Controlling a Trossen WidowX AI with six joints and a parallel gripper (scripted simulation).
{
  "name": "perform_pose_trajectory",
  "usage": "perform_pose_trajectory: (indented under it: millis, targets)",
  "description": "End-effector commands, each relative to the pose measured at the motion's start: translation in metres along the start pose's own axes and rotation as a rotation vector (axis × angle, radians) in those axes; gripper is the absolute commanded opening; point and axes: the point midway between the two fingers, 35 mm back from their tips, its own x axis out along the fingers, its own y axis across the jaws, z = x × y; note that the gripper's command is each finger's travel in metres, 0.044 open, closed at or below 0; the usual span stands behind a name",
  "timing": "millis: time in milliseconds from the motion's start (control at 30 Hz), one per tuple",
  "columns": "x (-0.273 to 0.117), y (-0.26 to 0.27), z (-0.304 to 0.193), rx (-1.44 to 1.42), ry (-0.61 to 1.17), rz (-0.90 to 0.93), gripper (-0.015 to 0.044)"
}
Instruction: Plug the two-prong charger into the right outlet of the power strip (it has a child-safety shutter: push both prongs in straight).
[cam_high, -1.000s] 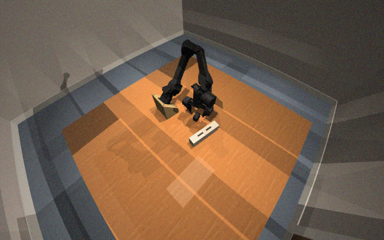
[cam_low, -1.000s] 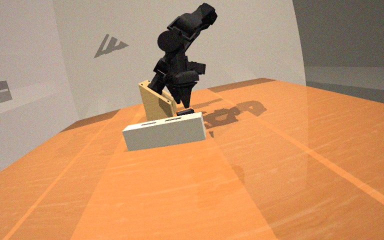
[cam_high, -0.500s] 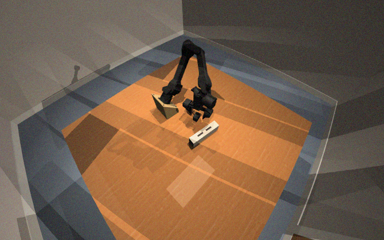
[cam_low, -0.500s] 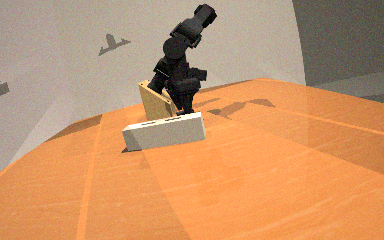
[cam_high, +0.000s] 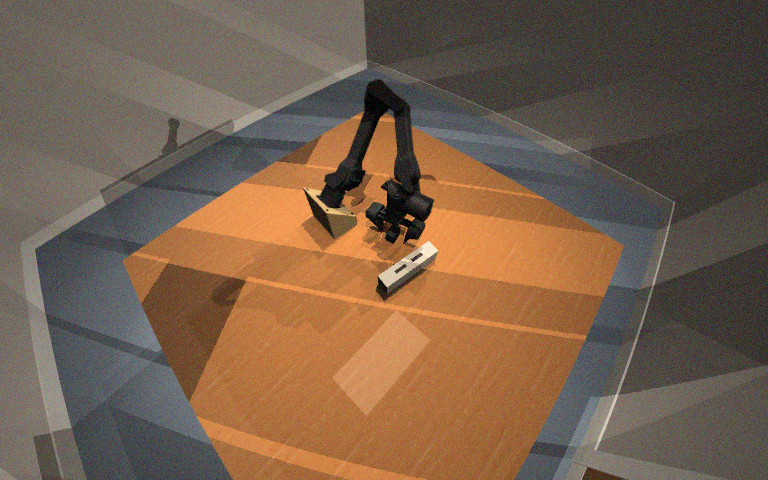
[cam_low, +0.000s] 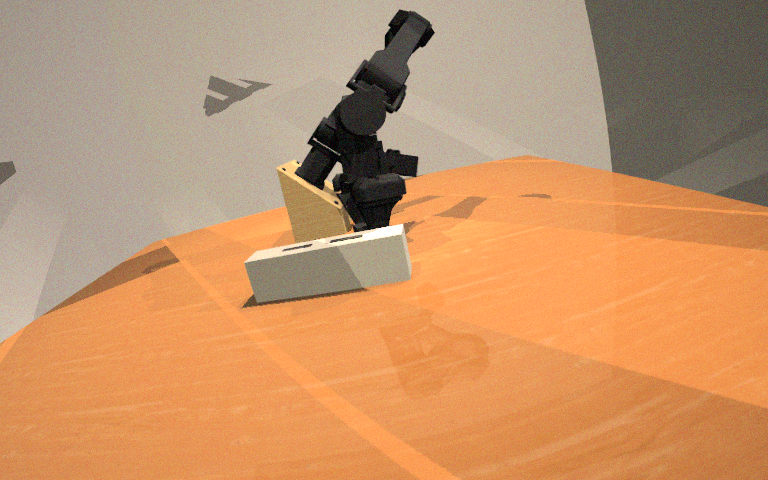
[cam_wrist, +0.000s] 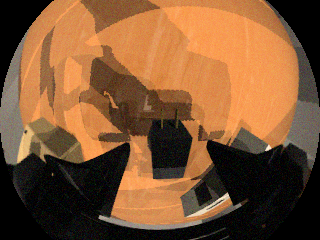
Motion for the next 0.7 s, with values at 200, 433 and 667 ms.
perform_pose_trajectory:
  millis: [200, 433, 667]
  targets:
    - [0.0019, 0.0005, 0.0004, 0.000, -0.001, 0.001, 0.0309]
    - [0.0019, 0.0005, 0.0004, 0.000, -0.001, 0.001, 0.0164]
    - [0.0019, 0.0005, 0.0004, 0.000, -0.001, 0.001, 0.0117]
